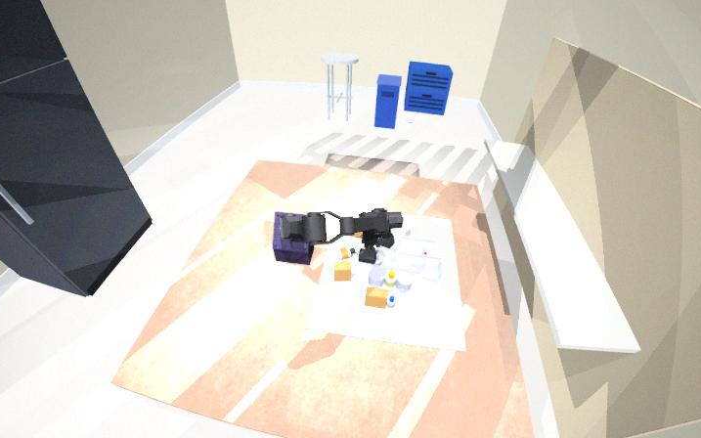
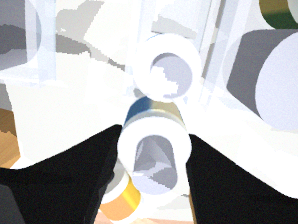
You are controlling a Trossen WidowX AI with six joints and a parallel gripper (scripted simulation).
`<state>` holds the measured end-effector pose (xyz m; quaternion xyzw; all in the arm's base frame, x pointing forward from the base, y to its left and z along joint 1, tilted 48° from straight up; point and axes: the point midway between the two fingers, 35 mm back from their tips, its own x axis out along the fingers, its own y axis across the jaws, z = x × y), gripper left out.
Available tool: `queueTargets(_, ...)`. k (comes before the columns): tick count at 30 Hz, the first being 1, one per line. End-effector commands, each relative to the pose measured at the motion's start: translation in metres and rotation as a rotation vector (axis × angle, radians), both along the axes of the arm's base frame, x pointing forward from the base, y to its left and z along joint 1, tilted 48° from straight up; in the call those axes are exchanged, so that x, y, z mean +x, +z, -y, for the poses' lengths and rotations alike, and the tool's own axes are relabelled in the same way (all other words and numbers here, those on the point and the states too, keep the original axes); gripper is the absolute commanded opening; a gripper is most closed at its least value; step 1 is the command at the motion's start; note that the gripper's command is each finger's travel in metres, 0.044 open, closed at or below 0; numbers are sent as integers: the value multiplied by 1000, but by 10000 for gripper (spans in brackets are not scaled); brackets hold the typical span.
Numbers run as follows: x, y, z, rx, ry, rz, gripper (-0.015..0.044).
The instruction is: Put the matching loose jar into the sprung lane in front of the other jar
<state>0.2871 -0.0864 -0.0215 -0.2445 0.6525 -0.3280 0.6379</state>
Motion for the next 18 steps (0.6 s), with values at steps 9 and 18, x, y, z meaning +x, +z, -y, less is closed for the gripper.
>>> queueTargets(9,13,3,1,-2,5,23,0)
queueTargets(18,17,4,1,-2,5,23,0)
